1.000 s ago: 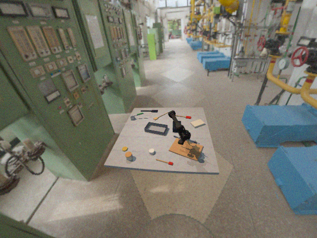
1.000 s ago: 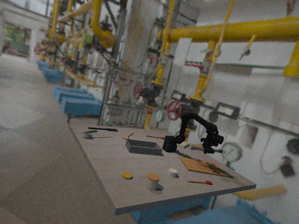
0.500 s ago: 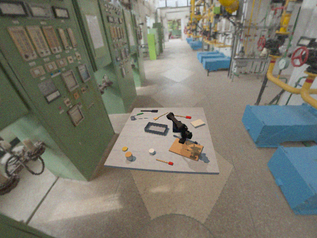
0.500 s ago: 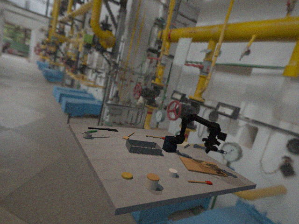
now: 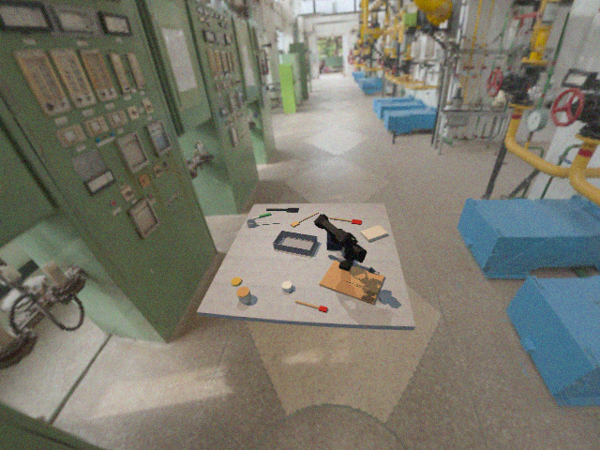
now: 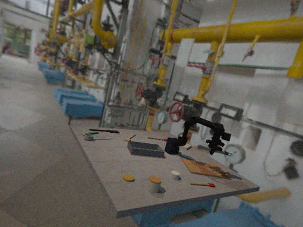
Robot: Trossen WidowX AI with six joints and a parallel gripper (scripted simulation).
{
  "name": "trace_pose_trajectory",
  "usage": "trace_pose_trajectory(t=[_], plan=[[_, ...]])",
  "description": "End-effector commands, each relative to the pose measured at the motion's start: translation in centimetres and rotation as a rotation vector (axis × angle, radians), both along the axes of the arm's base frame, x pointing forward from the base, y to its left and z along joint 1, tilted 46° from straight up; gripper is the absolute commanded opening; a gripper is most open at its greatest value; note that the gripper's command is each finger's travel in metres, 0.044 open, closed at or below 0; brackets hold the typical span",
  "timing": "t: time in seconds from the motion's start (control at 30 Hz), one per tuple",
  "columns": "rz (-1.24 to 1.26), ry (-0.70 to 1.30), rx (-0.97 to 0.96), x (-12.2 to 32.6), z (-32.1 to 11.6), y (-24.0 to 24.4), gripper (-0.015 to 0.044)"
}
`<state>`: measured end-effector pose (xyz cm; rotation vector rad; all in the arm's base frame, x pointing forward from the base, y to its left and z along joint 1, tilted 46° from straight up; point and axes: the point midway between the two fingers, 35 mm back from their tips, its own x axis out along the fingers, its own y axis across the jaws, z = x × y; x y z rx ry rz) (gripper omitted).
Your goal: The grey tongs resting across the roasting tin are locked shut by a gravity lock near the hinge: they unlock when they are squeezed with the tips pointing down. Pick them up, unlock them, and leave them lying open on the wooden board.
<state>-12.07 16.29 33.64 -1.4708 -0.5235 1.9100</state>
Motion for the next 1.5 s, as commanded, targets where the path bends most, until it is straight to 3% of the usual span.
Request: trace_pose_trajectory(t=[0.0, 1.47], plan=[[-0.004, 0.001, 0.003, 0.0, 0.0, 0.1, -0.015], [-0.006, 0.0, 0.0, -1.8, -4.5, 4.9, -0.015]])
